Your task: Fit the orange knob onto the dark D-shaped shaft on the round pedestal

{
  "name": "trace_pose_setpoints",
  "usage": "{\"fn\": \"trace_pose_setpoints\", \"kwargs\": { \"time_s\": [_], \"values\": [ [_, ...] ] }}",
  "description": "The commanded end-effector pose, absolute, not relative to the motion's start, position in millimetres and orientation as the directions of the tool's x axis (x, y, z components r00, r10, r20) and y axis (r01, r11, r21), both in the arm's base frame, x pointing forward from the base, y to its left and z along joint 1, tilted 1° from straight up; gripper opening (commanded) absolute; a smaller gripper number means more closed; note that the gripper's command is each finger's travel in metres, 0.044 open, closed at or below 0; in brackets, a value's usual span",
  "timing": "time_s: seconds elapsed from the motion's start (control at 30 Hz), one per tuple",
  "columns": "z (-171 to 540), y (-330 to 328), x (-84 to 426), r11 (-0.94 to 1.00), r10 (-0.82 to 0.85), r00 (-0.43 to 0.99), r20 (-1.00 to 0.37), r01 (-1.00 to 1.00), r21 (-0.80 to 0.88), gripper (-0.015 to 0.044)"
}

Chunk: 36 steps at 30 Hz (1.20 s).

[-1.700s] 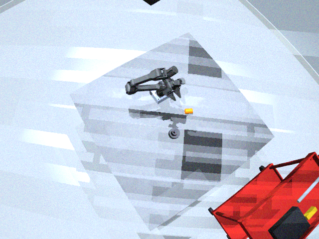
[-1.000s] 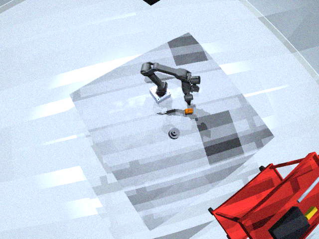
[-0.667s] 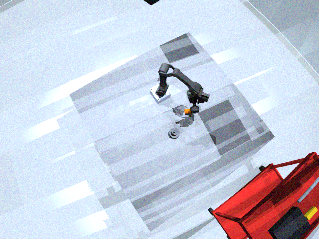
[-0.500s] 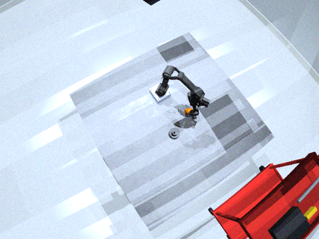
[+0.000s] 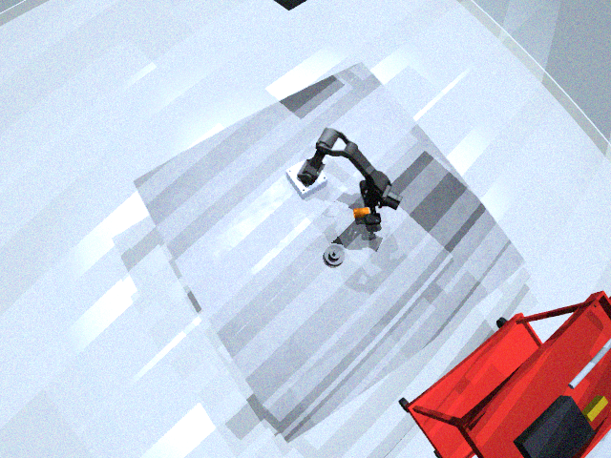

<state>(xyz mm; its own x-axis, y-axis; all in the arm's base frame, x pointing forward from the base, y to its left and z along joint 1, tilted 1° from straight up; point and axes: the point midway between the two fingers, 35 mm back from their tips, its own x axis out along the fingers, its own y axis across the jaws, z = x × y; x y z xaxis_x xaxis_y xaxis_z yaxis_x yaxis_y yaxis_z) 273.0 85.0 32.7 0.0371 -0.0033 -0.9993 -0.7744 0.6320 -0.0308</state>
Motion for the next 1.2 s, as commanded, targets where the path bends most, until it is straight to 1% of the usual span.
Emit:
{"fn": "trace_pose_setpoints", "kwargs": {
  "time_s": [0.0, 0.83, 1.07, 1.1, 1.17],
  "values": [
    [26, 86, 273, 0.629, 0.001, 0.035, -0.999, -0.777, -0.026, 0.0440],
    [-13, 85, 274, 0.629, 0.001, 0.035, -0.999, -0.777, -0.026, 0.0440],
    [-13, 85, 274, 0.629, 0.001, 0.035, -0.999, -0.777, -0.026, 0.0256],
    [-13, 85, 274, 0.629, 0.001, 0.035, -0.999, -0.777, -0.026, 0.0240],
    [-13, 85, 274, 0.629, 0.001, 0.035, -0.999, -0.777, -0.026, 0.0240]
  ]
}}
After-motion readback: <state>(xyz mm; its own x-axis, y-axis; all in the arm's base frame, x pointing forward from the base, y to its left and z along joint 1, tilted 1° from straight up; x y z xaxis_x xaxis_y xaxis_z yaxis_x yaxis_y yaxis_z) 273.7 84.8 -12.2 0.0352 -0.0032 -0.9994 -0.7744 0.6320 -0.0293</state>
